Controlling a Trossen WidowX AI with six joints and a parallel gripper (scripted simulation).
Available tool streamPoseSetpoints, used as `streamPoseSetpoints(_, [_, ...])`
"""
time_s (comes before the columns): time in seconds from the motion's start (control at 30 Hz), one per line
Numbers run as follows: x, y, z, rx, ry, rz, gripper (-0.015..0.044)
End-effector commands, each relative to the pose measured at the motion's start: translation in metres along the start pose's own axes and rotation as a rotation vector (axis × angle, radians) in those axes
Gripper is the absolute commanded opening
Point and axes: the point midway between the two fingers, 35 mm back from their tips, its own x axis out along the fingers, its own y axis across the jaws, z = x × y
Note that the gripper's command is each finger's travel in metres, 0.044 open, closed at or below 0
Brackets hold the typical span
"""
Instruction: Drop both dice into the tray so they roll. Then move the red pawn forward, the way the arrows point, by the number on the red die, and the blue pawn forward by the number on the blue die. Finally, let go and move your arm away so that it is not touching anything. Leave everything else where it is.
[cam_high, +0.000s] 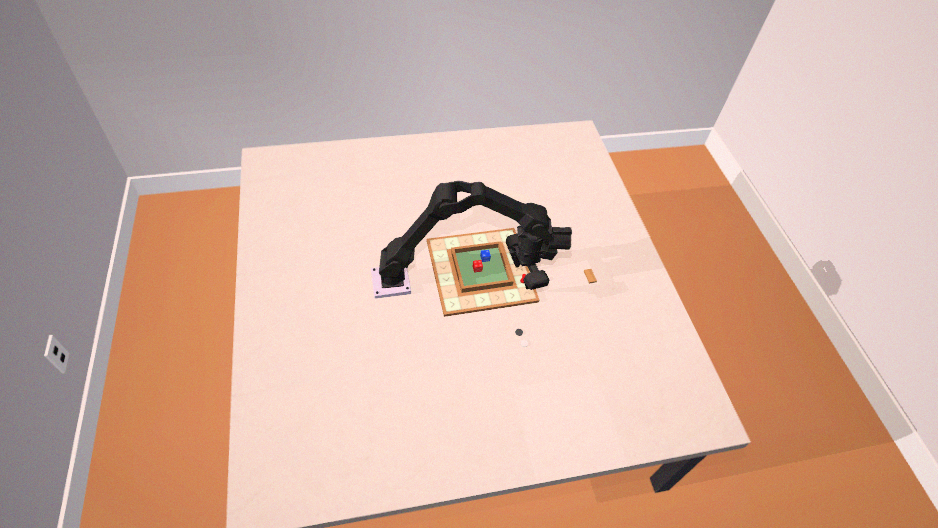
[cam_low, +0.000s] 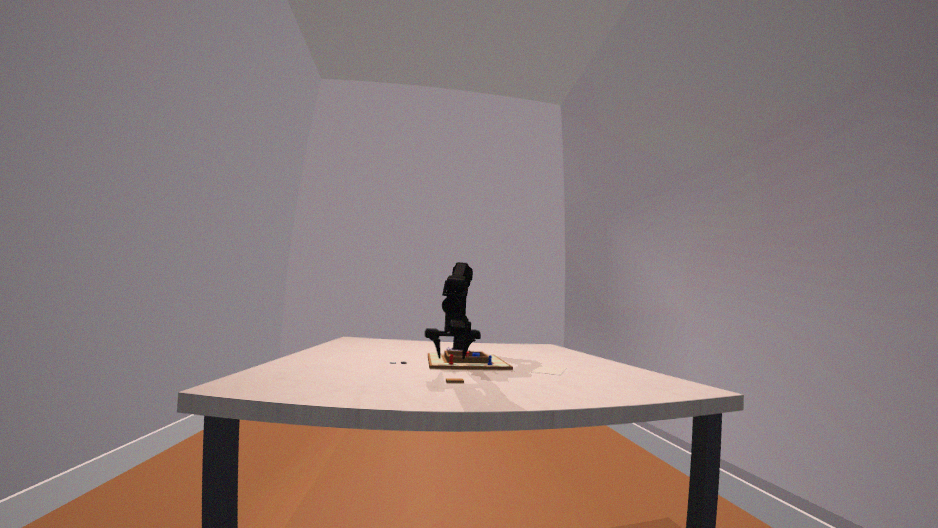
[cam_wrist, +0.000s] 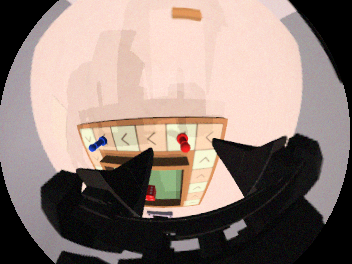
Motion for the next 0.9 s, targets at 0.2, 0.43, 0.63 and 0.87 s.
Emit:
streamPoseSetpoints(0.2, [-0.039, 0.002, 0.002, 0.011, -0.017, -0.002, 0.0414])
streamPoseSetpoints(0.43, [-0.044, 0.098, 0.019, 0.373, -0.018, 0.008, 0.023])
streamPoseSetpoints(0.63, [-0.045, 0.136, 0.018, 0.514, -0.016, 0.013, 0.02])
streamPoseSetpoints(0.87, [-0.045, 0.136, 0.017, 0.514, -0.016, 0.012, 0.02])
